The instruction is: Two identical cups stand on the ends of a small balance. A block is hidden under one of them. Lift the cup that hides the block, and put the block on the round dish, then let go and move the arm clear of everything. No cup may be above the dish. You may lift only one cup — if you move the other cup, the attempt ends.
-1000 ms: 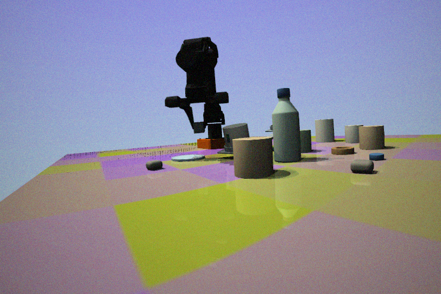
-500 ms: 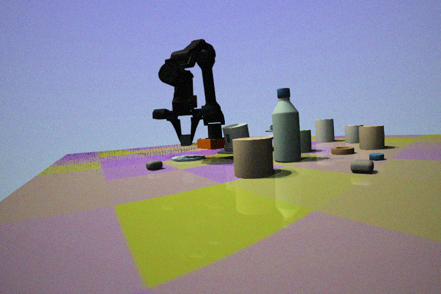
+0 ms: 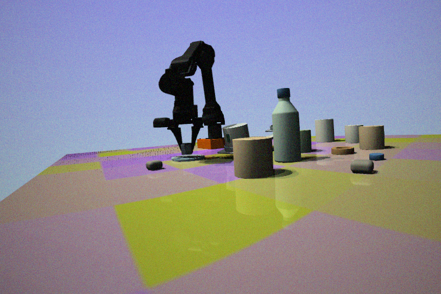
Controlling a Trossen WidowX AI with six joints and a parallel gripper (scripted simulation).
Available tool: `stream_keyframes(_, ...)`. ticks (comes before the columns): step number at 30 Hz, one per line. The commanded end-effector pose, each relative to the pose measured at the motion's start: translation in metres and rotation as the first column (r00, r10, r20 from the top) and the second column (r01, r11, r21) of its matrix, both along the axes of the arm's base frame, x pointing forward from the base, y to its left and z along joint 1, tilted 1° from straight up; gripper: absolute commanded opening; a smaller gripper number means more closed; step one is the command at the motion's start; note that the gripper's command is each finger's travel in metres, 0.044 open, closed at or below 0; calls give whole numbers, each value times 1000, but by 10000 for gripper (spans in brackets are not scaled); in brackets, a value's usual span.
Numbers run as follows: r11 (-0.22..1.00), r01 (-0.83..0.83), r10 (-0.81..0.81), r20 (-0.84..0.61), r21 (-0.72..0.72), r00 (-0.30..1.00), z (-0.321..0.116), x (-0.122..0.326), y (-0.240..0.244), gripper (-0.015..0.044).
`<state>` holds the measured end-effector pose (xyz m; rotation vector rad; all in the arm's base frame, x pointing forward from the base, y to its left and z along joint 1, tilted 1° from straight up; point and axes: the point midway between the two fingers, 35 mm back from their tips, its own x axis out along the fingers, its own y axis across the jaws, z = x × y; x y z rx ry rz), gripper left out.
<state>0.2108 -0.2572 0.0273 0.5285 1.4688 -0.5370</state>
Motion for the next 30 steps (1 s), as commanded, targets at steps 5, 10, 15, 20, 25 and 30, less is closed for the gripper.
stream_keyframes(5, 1000, -6, 6, -7, 8, 1000, -14, -1, 1, 0)
stream_keyframes(10, 1000, 0, 0, -2, 2, 1000, -9, 0, 0, 105)
stream_keyframes(15, 1000, 0, 0, -2, 2, 1000, -9, 0, 0, 236)
stream_keyframes(20, 1000, 0, 0, -2, 2, 1000, -9, 0, 0, 368)
stream_keyframes(25, 1000, -5, 5, -6, 6, 1000, 35, -1, 1, 440)
stream_keyframes(30, 1000, -6, 6, -7, 8, 1000, 48, -2, 2, 440)
